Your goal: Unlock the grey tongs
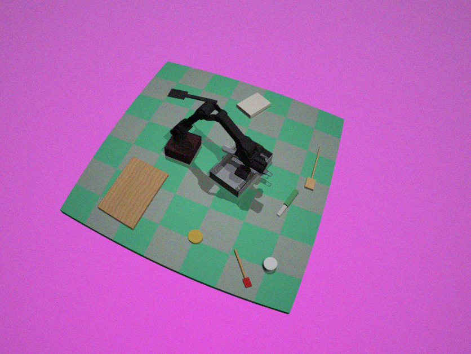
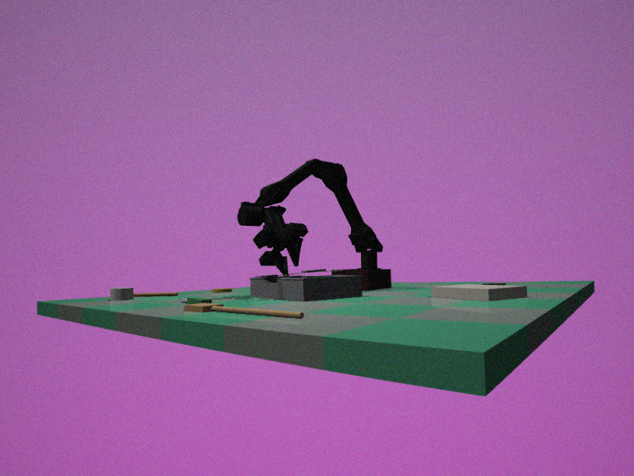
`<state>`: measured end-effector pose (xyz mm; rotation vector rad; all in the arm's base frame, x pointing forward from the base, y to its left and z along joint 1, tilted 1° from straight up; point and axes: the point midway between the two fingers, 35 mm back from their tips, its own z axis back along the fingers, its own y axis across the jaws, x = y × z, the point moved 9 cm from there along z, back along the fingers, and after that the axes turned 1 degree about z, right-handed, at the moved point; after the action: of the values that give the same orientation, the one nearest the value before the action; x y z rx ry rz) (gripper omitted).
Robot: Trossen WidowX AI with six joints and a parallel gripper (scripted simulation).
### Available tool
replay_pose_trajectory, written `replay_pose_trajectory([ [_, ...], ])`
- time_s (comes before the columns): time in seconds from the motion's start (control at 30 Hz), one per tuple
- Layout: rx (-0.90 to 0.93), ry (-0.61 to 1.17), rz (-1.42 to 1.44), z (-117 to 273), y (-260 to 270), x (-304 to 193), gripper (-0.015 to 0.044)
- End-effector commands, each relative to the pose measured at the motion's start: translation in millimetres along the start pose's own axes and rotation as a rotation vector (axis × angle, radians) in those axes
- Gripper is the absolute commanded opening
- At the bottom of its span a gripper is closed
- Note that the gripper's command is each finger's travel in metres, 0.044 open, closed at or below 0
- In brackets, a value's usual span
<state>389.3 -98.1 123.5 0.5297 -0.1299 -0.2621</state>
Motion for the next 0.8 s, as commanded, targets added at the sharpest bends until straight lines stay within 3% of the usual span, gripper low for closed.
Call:
replay_pose_trajectory([
  [0.0, 0.004, 0.011, -0.012, -11, -2, -1, 0.0260],
  [0.77, 0.007, 0.011, -0.012, -48, -1, -4, 0.0260],
])
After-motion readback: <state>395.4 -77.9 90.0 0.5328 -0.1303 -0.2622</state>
